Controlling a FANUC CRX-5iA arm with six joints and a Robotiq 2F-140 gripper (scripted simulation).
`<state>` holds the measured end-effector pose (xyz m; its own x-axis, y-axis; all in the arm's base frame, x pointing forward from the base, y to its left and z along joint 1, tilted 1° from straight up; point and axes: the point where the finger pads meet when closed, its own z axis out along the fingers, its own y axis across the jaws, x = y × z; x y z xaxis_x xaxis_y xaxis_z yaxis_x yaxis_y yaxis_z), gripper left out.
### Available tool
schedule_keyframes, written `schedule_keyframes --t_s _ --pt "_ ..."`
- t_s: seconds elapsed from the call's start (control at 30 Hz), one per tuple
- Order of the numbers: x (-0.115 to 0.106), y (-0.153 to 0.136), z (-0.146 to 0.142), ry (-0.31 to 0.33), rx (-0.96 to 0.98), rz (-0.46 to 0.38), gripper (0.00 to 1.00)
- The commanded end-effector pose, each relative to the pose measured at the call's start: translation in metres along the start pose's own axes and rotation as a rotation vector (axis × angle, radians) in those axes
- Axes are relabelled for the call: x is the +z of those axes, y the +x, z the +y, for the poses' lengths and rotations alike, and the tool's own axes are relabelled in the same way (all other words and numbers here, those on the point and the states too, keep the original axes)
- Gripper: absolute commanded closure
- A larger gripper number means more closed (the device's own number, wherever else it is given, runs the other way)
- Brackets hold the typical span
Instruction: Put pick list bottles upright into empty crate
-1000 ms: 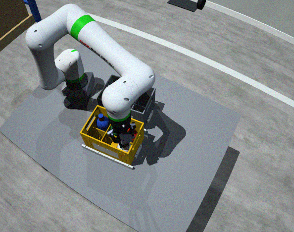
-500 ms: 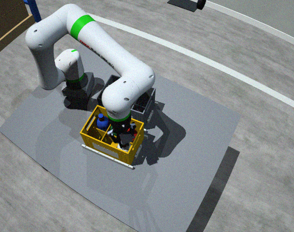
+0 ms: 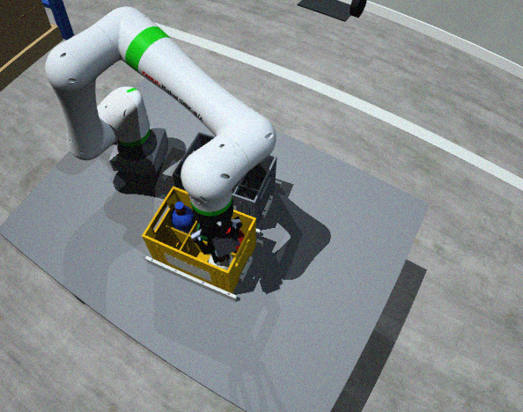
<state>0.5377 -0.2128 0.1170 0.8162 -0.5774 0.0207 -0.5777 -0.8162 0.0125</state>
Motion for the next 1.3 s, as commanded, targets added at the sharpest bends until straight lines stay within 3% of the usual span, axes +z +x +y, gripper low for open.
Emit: schedule_keyframes --t_s 0.0,1.27 --pt "-0.001 0.001 0.0 0.0 0.0 0.002 0.9" --pt "-0.05 0.001 0.0 0.0 0.0 0.002 0.9"
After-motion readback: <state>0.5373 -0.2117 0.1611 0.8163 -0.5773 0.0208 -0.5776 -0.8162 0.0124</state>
